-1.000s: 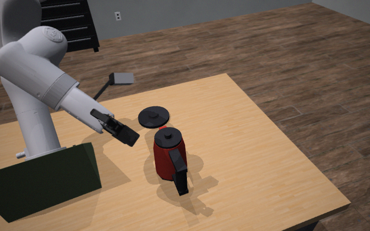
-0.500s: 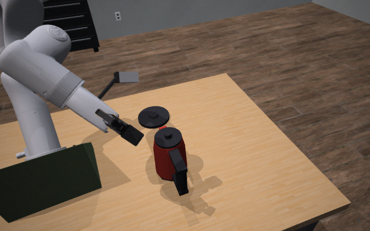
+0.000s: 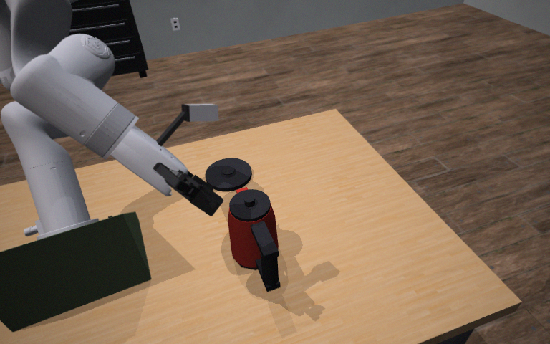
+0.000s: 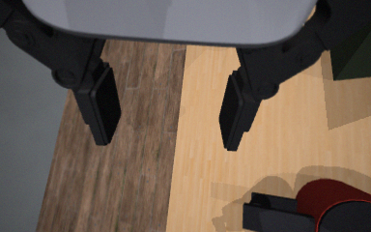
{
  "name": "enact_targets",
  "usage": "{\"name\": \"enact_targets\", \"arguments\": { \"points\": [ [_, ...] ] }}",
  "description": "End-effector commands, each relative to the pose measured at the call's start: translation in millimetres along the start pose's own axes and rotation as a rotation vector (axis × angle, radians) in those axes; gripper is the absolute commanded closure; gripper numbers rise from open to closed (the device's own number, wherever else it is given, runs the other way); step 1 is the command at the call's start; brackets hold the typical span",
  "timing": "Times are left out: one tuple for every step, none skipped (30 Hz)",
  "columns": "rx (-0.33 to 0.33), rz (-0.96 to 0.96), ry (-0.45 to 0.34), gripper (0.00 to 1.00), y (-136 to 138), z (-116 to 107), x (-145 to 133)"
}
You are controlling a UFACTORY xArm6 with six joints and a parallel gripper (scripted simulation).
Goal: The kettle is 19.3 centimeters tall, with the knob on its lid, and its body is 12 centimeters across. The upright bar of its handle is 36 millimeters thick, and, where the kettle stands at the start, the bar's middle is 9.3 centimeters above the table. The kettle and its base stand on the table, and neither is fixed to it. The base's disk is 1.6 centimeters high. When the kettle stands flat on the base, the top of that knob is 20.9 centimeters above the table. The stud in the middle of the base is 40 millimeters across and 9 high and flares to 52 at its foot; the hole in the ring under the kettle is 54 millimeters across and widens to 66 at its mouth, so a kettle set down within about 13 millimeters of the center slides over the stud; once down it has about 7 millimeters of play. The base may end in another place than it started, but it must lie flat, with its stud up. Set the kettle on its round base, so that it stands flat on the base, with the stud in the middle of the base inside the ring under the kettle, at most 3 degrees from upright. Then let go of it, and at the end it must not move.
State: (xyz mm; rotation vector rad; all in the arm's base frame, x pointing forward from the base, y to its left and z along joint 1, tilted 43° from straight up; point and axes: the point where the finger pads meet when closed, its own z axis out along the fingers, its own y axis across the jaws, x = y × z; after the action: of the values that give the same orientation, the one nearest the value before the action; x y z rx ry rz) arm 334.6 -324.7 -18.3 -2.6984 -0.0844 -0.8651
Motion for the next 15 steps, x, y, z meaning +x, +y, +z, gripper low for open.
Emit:
{"name": "enact_targets", "arguments": {
  "points": [
    [0.022, 0.053, -0.005, 0.19, -1.0, 3.3, 7.2],
    [0.027, 0.066, -0.007, 0.19, -1.6, 4.3, 8.5],
    [0.032, 0.079, -0.009, 0.19, -2.2, 5.3, 9.8],
    [0.038, 0.092, -0.011, 0.19, -2.9, 6.4, 11.1],
    [0.044, 0.105, -0.013, 0.19, -3.6, 7.4, 12.5],
    [0.044, 0.105, -0.013, 0.19, -3.6, 7.4, 12.5],
    [0.044, 0.105, -0.013, 0.19, -3.6, 7.4, 12.5],
    [0.049, 0.119, -0.015, 0.19, -4.3, 8.5, 13.9],
    [0.055, 0.133, -0.017, 0.19, -5.0, 9.6, 15.2],
    [0.061, 0.147, -0.020, 0.19, -5.8, 10.7, 16.6],
    [0.066, 0.162, -0.023, 0.19, -6.6, 11.9, 18.0],
    [0.072, 0.177, -0.026, 0.19, -7.4, 13.0, 19.4],
    [0.078, 0.192, -0.029, 0.19, -8.2, 14.1, 20.7],
    [0.084, 0.207, -0.033, 0.19, -9.1, 15.3, 22.1],
    [0.090, 0.222, -0.037, 0.19, -10.0, 16.5, 23.5]
  ]
}}
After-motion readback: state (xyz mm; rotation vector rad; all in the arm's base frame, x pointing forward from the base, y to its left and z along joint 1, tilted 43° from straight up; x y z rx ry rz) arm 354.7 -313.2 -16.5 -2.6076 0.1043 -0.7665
